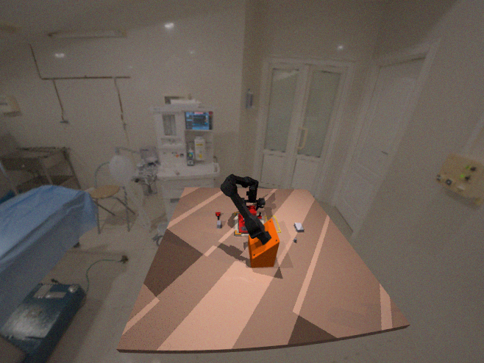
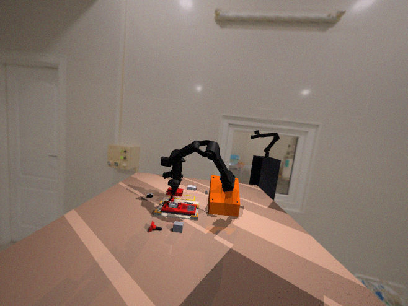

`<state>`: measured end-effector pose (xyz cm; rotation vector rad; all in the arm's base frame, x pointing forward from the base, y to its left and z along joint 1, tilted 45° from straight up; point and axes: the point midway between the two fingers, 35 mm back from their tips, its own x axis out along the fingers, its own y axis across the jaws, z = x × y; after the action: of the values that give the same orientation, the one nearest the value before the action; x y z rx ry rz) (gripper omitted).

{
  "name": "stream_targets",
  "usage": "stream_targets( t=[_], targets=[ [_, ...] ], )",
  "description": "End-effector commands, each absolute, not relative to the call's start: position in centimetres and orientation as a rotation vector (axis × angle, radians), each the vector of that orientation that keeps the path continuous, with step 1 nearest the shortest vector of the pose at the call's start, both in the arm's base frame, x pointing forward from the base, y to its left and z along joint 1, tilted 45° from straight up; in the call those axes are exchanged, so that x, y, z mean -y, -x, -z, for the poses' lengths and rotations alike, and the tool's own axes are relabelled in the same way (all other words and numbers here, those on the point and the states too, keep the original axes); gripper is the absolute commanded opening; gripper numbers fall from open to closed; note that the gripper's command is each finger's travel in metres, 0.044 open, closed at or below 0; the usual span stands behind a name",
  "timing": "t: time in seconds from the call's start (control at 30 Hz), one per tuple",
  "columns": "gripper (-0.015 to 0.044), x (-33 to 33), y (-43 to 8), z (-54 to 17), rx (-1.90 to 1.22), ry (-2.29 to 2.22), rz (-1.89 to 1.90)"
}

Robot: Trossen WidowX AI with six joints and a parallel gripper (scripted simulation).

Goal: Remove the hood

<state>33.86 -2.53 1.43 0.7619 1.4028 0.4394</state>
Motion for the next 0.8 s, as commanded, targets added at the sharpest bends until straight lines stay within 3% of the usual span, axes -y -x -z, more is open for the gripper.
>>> stream_targets(
  t=[0.0,0.77],
  targets=[
    [0.0,4.9,-33.6,0.3,-1.4,-0.757,-0.426],
    [0.0,14.5,-28.0,10.1,-1.394,-0.755,-0.441]
  ],
)
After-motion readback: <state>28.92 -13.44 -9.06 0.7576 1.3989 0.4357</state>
